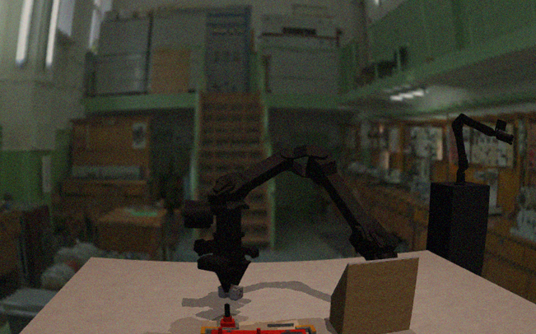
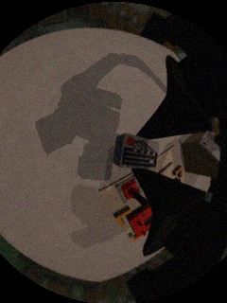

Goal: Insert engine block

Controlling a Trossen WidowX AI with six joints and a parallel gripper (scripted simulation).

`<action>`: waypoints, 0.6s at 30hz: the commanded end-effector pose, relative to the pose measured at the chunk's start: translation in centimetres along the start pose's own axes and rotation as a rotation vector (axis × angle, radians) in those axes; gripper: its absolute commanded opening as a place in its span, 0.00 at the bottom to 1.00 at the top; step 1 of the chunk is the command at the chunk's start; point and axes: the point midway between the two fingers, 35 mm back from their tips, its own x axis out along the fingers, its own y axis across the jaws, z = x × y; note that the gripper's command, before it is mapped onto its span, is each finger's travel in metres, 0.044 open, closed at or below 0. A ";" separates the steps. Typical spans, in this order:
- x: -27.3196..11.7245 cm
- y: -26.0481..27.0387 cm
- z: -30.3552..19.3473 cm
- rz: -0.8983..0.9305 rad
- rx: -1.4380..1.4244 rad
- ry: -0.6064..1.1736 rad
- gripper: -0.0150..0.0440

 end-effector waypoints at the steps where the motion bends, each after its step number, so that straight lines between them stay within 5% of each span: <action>1: -0.3 0.1 0.1 0.005 -0.115 -0.001 0.25; 18: -1.5 0.1 0.1 0.005 -0.705 -0.001 0.25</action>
